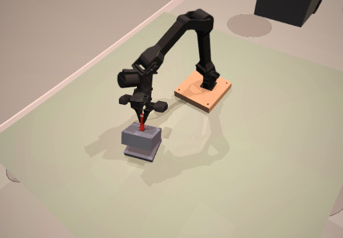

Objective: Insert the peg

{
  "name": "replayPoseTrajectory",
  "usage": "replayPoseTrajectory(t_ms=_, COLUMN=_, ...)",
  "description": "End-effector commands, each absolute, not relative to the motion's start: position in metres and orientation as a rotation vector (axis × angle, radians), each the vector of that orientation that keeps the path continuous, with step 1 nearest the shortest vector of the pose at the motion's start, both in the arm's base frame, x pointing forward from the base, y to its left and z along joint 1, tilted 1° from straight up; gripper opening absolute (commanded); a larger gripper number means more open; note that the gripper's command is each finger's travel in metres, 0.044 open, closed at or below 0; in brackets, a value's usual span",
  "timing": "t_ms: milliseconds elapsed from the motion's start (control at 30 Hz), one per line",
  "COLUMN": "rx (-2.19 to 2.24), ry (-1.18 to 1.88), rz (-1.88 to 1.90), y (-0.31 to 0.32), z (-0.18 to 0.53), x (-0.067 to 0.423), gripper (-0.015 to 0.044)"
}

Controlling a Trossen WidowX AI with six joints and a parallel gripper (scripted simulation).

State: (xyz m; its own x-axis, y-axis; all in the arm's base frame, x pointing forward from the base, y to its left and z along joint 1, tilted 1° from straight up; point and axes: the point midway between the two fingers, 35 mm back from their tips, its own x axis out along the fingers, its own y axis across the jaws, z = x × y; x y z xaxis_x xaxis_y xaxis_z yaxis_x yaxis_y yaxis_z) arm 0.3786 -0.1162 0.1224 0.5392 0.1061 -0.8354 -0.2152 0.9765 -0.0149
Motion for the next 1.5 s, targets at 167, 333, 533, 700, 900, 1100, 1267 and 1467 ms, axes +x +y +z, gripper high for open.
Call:
replayPoseTrajectory(t_ms=167, rx=-0.116, ry=0.988, rz=0.187, y=-0.116, z=0.118, x=0.380, gripper=0.0000)
replayPoseTrajectory(t_ms=333, rx=-0.116, ry=0.987, rz=0.187, y=-0.116, z=0.117, x=0.381, gripper=0.0000)
replayPoseTrajectory(t_ms=533, rx=-0.116, ry=0.987, rz=0.187, y=-0.115, z=0.115, x=0.383, gripper=0.0000)
replayPoseTrajectory(t_ms=700, rx=-0.116, ry=0.987, rz=0.187, y=-0.115, z=0.113, x=0.384, gripper=0.0000)
replayPoseTrajectory(t_ms=900, rx=-0.116, ry=0.987, rz=0.187, y=-0.115, z=0.111, x=0.385, gripper=0.0000)
replayPoseTrajectory(t_ms=1100, rx=-0.116, ry=0.987, rz=0.187, y=-0.115, z=0.109, x=0.385, gripper=0.0000)
replayPoseTrajectory(t_ms=1267, rx=-0.116, ry=0.987, rz=0.187, y=-0.115, z=0.108, x=0.385, gripper=0.0000)
replayPoseTrajectory(t_ms=1467, rx=-0.116, ry=0.987, rz=0.187, y=-0.115, z=0.107, x=0.385, gripper=0.0000)
